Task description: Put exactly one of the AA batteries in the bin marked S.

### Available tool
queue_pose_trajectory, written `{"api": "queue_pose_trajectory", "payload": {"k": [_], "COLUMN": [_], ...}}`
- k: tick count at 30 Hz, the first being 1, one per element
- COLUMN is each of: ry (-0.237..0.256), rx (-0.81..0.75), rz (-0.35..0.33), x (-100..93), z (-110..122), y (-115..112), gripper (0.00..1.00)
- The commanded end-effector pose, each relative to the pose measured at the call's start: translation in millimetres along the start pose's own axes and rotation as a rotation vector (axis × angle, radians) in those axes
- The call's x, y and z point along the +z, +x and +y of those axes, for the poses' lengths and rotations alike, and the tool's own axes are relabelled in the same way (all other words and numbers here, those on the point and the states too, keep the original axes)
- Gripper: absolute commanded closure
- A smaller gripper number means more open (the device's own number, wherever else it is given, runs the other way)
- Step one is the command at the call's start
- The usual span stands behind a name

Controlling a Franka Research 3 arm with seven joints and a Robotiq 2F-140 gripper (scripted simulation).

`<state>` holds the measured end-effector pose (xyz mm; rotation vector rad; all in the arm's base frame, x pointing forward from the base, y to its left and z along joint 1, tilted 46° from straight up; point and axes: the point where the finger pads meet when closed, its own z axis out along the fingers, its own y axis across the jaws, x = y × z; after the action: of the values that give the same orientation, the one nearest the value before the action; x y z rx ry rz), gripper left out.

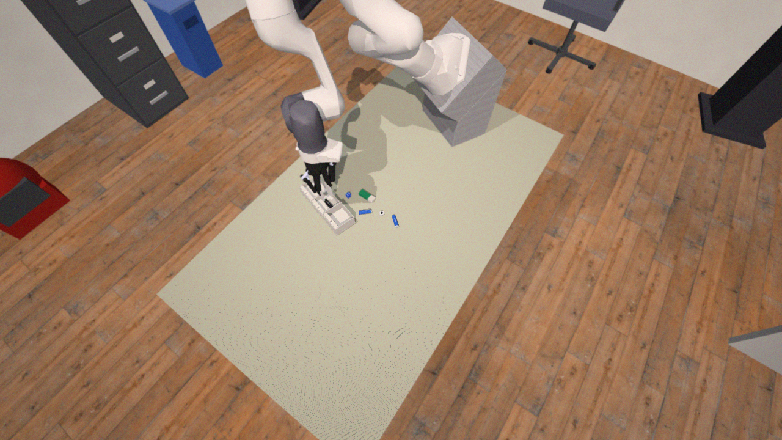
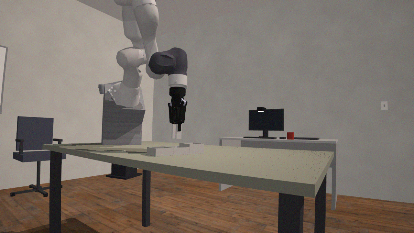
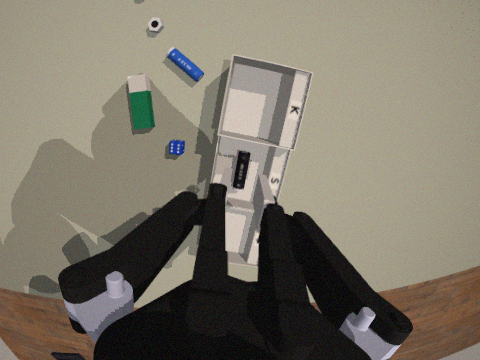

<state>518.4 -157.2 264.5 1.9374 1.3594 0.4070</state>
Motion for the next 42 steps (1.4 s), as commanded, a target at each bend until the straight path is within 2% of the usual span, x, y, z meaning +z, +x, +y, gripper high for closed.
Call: {"api": "queue_pose_trajectory", "payload": {"k": [1,24,25,35,37,42], "ry": [0.002,0.002,0.002,0.002,0.002,0.002], "rx": [-0.003,-0.003,-0.003,-0.003,-0.003,-0.003], "rz": [-0.002,-0.002,-0.002,-0.002,-0.002,-0.002], "x": [-0.2,-0.2,-4.2,-44.2,-44.2,-64.2], "z": [-0.5,-1.4,-1.4,-1.4,-1.4,-1.3], "y": [-0.7,-2.7,-2.7,-2.6,-2.6,-2.5], "gripper": [0.83,0.83,0.00,0.00,0.00,0.00]}}
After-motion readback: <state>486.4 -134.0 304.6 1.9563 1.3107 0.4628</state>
